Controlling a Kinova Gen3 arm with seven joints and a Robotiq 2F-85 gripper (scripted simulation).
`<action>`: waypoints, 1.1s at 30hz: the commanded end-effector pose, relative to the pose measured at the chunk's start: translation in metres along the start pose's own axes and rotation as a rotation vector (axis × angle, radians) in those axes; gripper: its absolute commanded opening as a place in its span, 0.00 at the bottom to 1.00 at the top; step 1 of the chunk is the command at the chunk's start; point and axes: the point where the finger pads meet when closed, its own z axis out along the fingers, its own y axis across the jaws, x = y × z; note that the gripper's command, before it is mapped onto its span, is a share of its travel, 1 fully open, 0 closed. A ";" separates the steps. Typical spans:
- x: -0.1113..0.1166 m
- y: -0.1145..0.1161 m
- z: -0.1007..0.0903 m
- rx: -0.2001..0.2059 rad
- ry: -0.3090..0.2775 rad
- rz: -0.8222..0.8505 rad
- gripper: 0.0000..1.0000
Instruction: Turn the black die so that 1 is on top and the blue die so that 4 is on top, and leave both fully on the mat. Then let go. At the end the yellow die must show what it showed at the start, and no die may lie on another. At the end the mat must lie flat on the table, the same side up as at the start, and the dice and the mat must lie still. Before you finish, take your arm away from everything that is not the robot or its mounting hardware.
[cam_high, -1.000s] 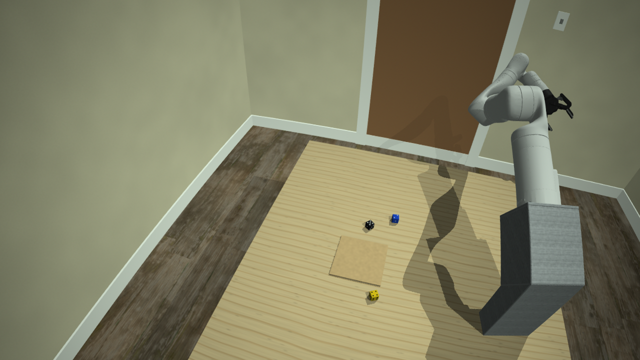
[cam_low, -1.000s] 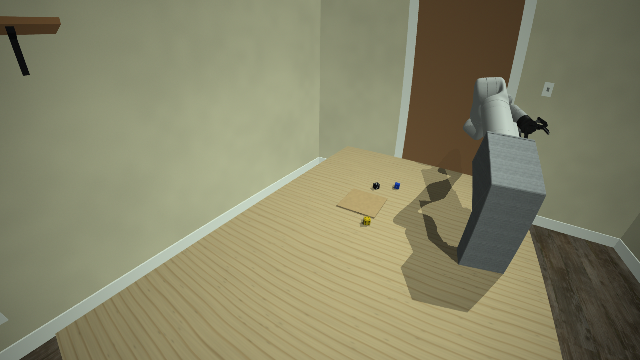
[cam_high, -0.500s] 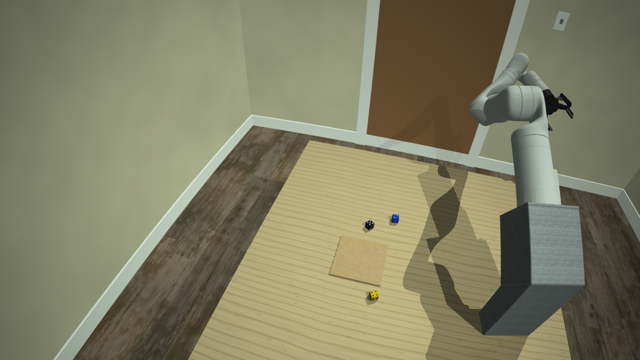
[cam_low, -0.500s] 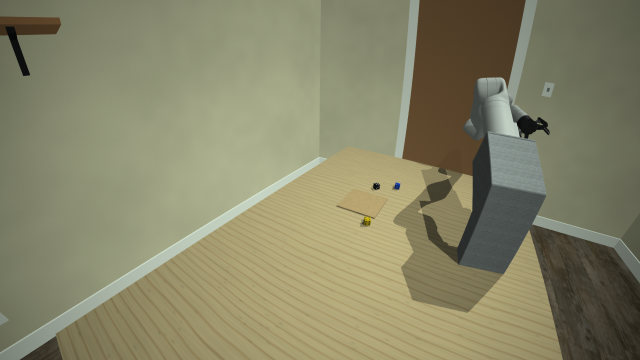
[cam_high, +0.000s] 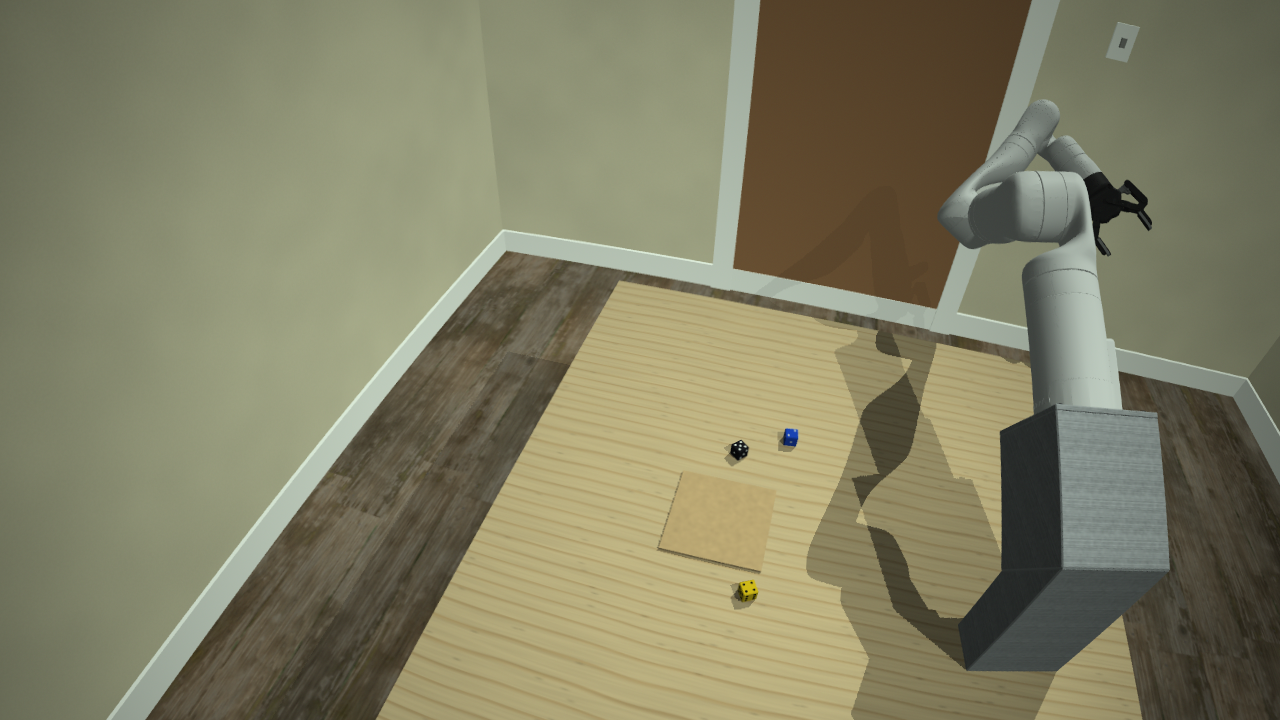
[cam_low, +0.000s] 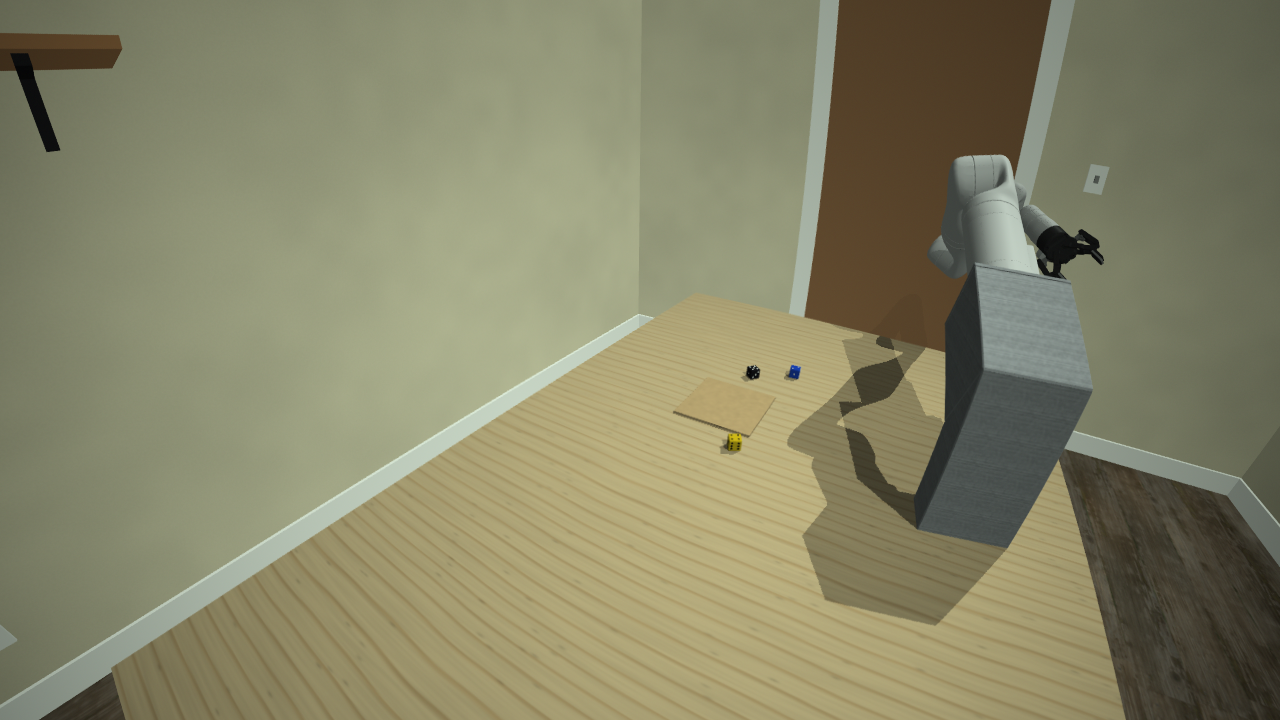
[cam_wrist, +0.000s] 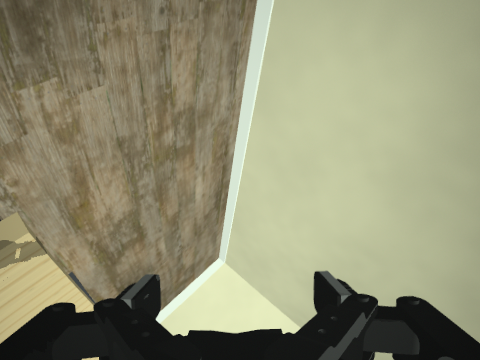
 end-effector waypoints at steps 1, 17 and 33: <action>-0.001 0.010 -0.004 -0.007 0.018 0.010 1.00; -0.009 0.108 -0.043 -0.137 0.194 0.061 1.00; -0.086 0.275 -0.127 -0.441 0.408 0.192 1.00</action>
